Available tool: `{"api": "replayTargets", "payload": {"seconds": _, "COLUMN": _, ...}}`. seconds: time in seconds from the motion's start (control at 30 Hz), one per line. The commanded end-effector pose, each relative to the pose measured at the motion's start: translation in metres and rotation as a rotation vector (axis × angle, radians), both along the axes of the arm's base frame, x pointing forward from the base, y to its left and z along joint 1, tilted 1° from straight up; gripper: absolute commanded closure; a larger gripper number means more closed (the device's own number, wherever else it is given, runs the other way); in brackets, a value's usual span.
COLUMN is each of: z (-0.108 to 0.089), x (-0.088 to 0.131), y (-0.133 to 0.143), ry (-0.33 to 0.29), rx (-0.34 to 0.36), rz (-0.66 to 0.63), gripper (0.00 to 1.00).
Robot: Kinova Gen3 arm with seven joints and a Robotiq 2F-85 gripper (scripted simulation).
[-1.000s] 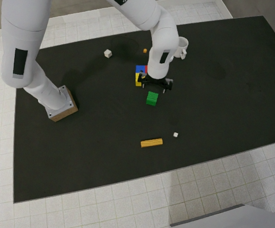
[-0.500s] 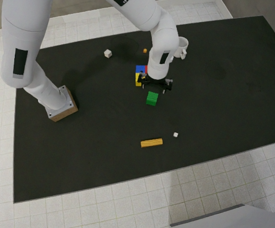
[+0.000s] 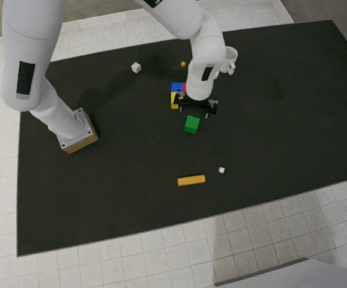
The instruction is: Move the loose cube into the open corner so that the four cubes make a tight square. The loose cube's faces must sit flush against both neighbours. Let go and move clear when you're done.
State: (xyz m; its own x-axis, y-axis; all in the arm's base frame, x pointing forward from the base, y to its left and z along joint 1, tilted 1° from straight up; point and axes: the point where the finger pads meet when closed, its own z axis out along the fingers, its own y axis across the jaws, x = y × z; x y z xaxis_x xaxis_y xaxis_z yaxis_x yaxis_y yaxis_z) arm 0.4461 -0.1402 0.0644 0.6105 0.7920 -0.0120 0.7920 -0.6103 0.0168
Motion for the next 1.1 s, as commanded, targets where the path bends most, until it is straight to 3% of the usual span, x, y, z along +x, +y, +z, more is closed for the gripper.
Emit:
{"api": "replayTargets", "payload": {"seconds": 0.0, "z": 0.0001, "x": -0.0018, "y": -0.0024, "ry": 0.007, "rx": -0.003, "rz": 0.004, "gripper": 0.0}}
{"api": "replayTargets", "payload": {"seconds": 0.53, "z": 0.0001, "x": -0.0018, "y": -0.0024, "ry": 0.007, "rx": -0.003, "rz": 0.004, "gripper": 0.0}}
{"api": "replayTargets", "payload": {"seconds": 0.57, "z": 0.0001, "x": -0.0018, "y": -0.0024, "ry": 0.007, "rx": -0.003, "rz": 0.004, "gripper": 0.2}}
{"api": "replayTargets", "payload": {"seconds": 1.07, "z": 0.0001, "x": -0.0018, "y": -0.0024, "ry": 0.007, "rx": -0.003, "rz": 0.004, "gripper": 0.2}}
